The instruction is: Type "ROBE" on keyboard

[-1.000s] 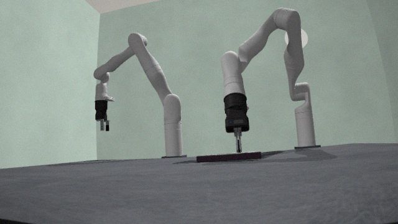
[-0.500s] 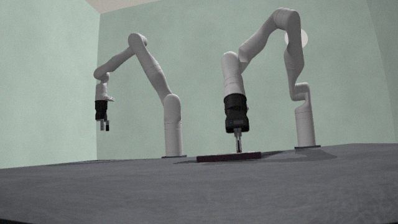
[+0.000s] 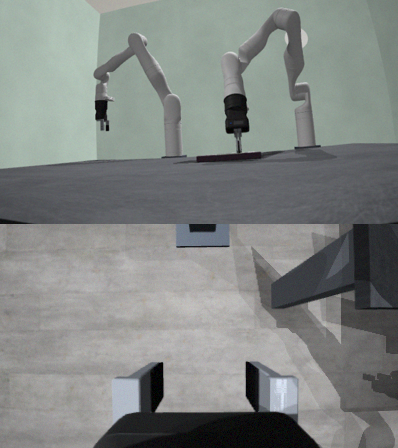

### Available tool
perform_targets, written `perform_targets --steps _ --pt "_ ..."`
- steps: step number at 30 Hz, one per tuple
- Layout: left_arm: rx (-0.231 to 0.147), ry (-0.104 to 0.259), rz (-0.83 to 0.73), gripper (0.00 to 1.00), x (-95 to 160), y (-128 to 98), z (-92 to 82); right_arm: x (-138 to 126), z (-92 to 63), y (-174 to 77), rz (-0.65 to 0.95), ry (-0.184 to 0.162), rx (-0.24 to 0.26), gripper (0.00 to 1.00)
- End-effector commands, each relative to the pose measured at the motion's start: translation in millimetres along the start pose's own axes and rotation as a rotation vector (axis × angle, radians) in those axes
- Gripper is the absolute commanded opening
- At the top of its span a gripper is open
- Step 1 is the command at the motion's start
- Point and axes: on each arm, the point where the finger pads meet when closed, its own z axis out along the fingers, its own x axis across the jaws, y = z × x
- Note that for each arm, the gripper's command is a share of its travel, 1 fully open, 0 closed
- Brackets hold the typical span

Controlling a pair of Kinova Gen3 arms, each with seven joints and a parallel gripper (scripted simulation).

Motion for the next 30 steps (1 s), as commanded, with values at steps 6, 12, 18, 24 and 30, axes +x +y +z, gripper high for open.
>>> perform_targets --steps 6,12,18,24,30 --pt "-0.002 -0.001 0.0 0.0 -0.4 4.4 -8.3 0.0 -0.6 0.4 0.0 0.0 -0.002 1.0" --pt "-0.002 -0.001 0.0 0.0 -0.4 5.3 -10.2 0.0 -0.6 0.4 0.0 0.0 -0.002 1.0" --pt "-0.002 -0.001 0.0 0.0 -2.8 8.8 -8.7 0.0 -0.6 0.4 0.0 0.0 -0.002 1.0" --pt "-0.002 -0.001 0.0 0.0 -11.7 21.7 -2.7 0.0 -0.6 0.4 0.0 0.0 -0.002 1.0" --pt "-0.002 -0.001 0.0 0.0 -18.1 31.0 1.6 0.0 -0.6 0.4 0.0 0.0 -0.002 1.0"
